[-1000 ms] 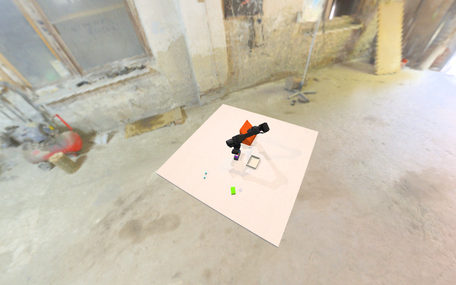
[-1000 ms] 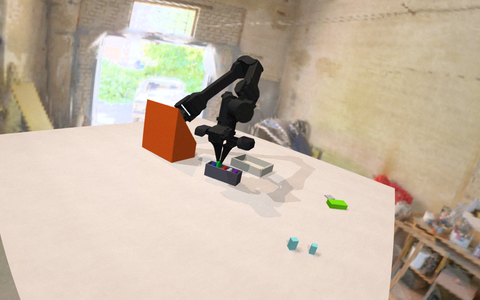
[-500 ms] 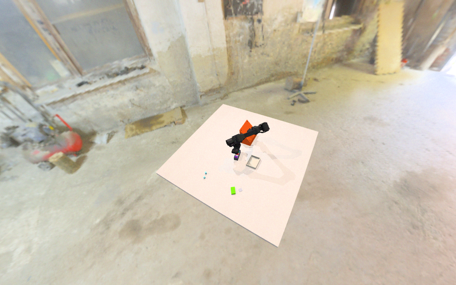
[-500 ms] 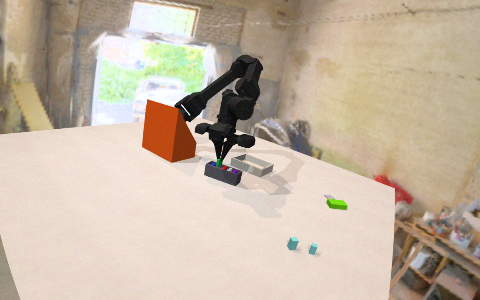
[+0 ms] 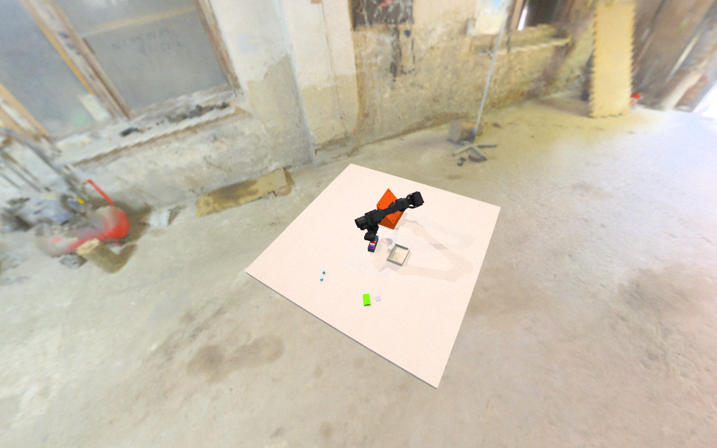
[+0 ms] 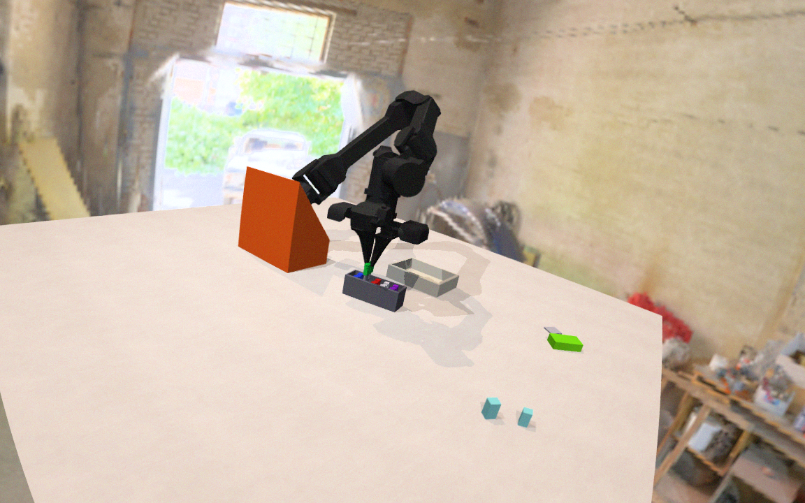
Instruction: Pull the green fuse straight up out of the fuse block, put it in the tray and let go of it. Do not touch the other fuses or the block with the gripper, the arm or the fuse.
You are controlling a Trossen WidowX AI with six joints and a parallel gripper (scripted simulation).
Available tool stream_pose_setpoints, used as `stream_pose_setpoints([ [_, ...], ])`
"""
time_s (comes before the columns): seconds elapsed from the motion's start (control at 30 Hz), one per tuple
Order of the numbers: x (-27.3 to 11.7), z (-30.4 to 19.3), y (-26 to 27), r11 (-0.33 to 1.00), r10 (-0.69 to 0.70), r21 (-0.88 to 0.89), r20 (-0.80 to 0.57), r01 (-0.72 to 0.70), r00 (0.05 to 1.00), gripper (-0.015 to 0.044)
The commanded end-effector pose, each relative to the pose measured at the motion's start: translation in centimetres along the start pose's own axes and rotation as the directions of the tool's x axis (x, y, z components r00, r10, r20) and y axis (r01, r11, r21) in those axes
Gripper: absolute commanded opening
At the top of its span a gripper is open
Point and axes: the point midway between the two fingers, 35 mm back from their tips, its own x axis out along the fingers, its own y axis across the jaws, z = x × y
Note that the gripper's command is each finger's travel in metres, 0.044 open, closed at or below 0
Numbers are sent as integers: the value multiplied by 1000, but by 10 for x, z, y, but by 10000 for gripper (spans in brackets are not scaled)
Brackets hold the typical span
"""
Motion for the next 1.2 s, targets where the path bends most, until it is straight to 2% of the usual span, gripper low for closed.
stream_pose_setpoints([
  [0.0,-3,0,0,1000,-2,-4,4,2,1000,0],
  [0.9,-29,-1,0,1000,-2,-3,4,2,1000,0],
  [1.17,-31,-43,29,1000,-3,1,24,3,1000,0],
])
